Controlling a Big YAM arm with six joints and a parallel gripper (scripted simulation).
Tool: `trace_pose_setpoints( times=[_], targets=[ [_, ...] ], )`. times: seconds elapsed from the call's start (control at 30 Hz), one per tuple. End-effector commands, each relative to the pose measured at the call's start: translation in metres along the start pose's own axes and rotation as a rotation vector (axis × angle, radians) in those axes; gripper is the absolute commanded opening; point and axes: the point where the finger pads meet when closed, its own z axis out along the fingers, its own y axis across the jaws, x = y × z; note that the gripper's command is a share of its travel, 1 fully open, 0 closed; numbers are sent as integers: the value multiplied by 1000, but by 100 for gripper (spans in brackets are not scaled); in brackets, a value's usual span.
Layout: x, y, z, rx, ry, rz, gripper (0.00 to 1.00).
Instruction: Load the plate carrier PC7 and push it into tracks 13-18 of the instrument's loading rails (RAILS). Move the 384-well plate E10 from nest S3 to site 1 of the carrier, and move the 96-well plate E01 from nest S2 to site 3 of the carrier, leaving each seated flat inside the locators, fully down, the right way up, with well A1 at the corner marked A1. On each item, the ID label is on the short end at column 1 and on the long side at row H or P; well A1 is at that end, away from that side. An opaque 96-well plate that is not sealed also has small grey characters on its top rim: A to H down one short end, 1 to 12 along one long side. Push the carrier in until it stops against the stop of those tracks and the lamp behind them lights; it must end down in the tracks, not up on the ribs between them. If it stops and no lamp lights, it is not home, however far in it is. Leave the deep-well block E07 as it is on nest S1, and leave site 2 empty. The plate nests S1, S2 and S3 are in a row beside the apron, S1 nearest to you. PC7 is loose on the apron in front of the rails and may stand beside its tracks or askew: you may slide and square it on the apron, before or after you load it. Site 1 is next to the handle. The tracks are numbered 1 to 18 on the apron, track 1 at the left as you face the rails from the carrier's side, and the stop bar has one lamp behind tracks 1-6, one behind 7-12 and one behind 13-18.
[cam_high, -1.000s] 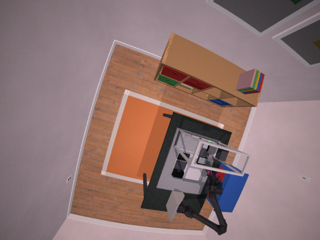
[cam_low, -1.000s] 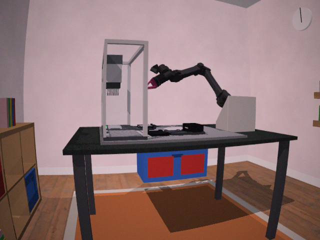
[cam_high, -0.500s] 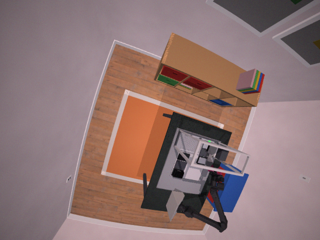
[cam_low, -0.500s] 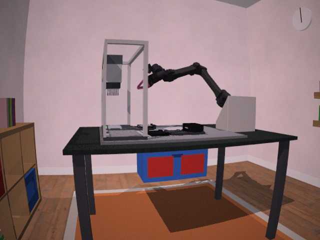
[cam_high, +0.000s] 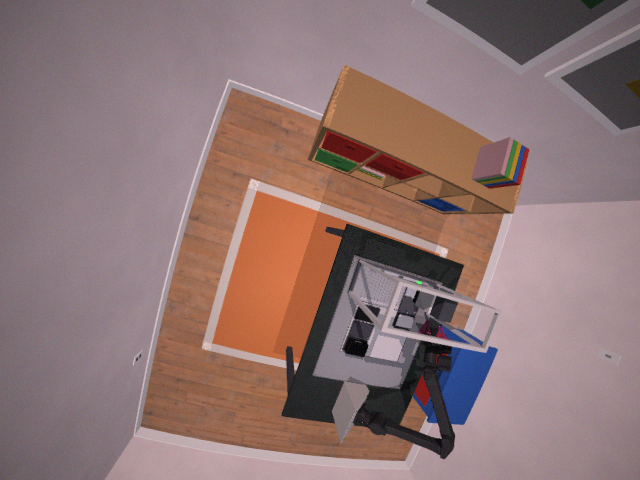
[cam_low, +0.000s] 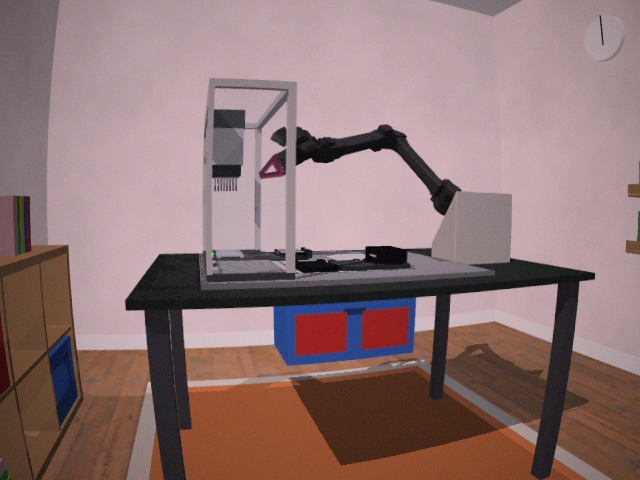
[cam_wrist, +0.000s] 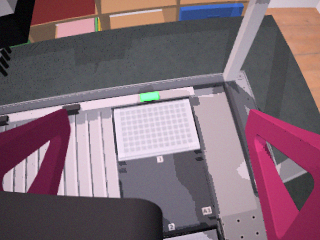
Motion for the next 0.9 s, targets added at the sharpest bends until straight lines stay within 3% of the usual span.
trace_pose_setpoints(
  times=[0.0, 0.43, 0.47, 0.5, 0.87],
  targets=[
    [-18, -10, 19, 16, -10, 3, 100],
    [-38, 0, 55, 16, -10, 3, 100],
    [-38, 0, 55, 17, -10, 3, 100],
    [-46, 6, 40, 8, -31, 14, 100],
    [-46, 6, 40, 8, -31, 15, 100]
  ],
)
